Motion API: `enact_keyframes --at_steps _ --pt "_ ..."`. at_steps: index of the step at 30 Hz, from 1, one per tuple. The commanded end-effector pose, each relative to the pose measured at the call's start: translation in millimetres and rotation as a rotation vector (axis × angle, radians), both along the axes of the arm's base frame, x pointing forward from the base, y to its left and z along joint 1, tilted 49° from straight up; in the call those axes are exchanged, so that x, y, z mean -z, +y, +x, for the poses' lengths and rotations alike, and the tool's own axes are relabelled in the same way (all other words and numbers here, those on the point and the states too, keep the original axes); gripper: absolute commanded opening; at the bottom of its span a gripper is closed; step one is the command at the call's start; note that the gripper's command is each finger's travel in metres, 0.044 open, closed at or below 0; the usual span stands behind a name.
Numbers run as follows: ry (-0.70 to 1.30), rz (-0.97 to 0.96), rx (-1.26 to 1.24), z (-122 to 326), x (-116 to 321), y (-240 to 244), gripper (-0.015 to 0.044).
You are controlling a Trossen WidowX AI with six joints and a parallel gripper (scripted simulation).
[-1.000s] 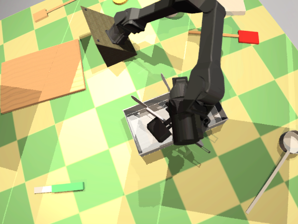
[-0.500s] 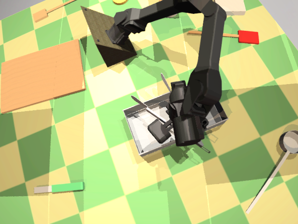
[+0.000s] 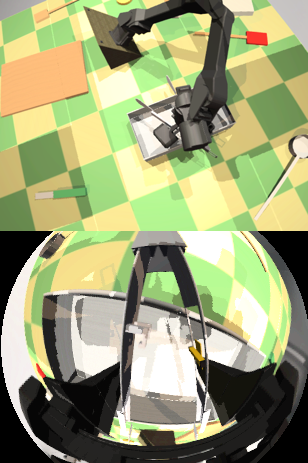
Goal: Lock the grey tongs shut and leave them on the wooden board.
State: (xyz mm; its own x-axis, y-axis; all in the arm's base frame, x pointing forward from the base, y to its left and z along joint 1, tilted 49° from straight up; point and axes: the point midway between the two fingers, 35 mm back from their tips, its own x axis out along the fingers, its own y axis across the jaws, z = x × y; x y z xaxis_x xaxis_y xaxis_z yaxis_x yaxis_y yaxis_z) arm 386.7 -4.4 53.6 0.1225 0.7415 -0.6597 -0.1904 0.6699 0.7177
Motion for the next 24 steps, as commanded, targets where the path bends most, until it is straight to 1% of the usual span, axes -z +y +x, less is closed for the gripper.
enact_keyframes --at_steps 1,24 --pt "0.000 0.000 0.001 0.0 -0.2 -1.0 0.0354" --pt "0.000 0.000 0.001 0.0 -0.2 -1.0 0.0201"
